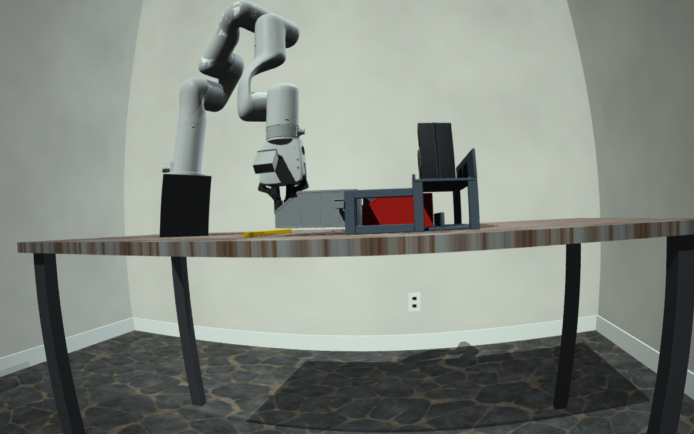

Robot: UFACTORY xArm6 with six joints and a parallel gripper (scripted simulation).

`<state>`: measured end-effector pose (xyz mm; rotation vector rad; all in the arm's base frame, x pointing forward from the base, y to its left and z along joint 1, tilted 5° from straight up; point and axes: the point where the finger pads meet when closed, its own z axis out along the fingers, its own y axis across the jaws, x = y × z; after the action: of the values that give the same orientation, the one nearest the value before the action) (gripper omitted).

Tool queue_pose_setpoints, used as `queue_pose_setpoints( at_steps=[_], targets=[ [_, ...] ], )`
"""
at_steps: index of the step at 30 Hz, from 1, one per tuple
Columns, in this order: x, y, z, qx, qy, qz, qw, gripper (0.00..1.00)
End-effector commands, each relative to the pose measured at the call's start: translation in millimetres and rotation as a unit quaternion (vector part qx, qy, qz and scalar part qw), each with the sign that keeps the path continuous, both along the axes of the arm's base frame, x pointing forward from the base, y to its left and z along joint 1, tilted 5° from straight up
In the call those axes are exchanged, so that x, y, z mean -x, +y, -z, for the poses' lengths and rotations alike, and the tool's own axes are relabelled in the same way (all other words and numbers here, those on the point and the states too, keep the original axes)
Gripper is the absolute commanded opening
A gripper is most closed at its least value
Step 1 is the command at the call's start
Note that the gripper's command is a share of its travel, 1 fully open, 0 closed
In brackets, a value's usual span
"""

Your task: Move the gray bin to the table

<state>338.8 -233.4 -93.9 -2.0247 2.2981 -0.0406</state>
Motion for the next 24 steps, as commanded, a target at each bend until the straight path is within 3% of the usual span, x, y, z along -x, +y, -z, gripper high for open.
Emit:
queue_pose_setpoints(
  at_steps=[1, 24],
  targets=[
    [-1, -1, -1, 0.001, -0.002, 0.0, 1.0, 0.0],
    [-2, 0, 11, 0.001, -0.002, 0.0, 1.0, 0.0]
  ],
)
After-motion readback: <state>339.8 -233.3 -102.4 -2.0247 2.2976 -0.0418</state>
